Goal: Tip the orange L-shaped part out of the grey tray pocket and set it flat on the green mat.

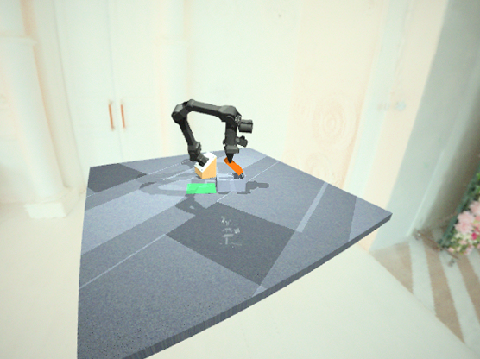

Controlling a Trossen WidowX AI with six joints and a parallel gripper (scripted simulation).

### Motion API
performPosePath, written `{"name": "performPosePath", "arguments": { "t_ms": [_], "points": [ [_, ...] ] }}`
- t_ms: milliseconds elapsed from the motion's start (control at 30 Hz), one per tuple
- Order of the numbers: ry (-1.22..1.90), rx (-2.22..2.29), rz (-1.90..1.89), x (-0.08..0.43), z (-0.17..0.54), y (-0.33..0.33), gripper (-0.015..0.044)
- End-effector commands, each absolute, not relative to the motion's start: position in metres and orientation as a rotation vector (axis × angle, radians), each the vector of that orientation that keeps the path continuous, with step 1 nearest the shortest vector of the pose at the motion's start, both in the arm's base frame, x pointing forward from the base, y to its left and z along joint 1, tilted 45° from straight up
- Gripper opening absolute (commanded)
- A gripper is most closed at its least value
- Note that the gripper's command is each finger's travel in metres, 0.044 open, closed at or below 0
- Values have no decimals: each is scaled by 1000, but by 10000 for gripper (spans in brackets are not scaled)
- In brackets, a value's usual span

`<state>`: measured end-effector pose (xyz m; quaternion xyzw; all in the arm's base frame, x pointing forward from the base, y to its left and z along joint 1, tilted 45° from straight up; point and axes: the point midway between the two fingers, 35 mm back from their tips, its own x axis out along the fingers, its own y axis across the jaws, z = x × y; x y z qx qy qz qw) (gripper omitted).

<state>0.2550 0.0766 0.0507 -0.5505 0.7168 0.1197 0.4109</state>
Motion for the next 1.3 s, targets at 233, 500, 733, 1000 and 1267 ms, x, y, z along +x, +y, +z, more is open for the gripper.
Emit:
{"name": "performPosePath", "arguments": {
  "t_ms": [233, 500, 733, 1000, 1267],
  "points": [
    [1809, -1381, 301, 238, 70, 57, 0],
    [1811, -1382, 301, 221, 87, 39, 0],
    [1812, -1383, 301, 207, 103, 24, 0],
    [1814, -1384, 301, 191, 122, 6, 0],
    [1796, -1387, 311, 176, 139, -10, 0]
  ]
}}
